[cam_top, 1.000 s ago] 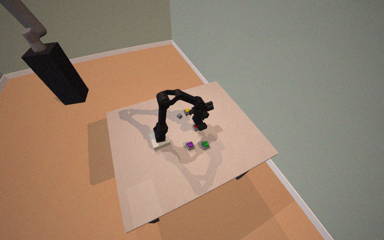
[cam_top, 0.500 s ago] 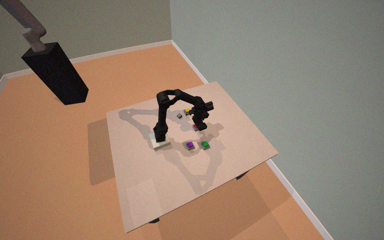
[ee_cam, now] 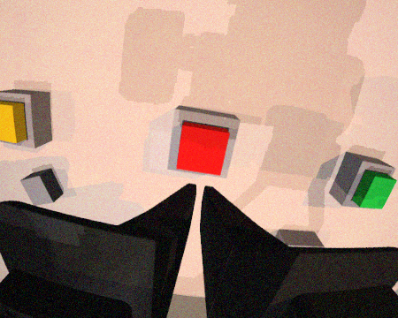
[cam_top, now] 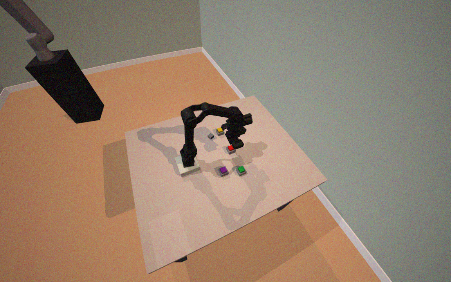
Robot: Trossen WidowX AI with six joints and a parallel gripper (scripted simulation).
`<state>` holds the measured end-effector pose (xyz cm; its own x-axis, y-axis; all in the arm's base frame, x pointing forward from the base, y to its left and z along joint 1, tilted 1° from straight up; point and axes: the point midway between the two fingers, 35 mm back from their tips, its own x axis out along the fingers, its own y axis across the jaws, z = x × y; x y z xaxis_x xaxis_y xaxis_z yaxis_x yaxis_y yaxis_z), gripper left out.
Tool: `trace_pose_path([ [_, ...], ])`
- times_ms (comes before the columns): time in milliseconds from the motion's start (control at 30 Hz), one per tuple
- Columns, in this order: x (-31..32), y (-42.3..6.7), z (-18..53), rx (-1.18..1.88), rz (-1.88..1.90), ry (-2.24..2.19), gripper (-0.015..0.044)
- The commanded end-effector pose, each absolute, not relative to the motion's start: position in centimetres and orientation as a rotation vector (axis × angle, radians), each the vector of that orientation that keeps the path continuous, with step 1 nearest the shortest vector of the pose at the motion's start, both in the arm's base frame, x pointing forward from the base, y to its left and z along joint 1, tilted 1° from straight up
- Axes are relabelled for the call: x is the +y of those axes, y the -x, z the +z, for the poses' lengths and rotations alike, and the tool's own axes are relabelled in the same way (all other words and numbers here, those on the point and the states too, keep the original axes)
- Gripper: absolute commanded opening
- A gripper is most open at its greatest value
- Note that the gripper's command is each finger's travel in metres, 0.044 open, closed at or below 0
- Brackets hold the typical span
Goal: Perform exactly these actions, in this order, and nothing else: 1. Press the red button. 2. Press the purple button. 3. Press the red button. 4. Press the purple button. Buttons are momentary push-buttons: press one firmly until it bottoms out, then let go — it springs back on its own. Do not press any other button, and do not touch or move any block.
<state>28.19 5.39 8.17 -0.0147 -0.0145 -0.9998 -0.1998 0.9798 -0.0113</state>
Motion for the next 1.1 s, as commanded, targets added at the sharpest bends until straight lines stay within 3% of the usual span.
trace_pose_path([
  [0, 5.5, -28.5, 12.4, 1.537, 0.146, 0.162, 0.0020],
  [233, 4.6, -28.3, 12.5, 1.537, 0.145, 0.163, 0.0020],
  [633, -8.7, -20.5, 12.4, 1.544, 0.136, 0.172, 0.0020],
  [867, -9.2, -20.0, 12.2, 1.545, 0.136, 0.173, 0.0020],
  [1067, -9.3, -20.1, 6.4, 1.545, 0.136, 0.173, 0.0020],
])
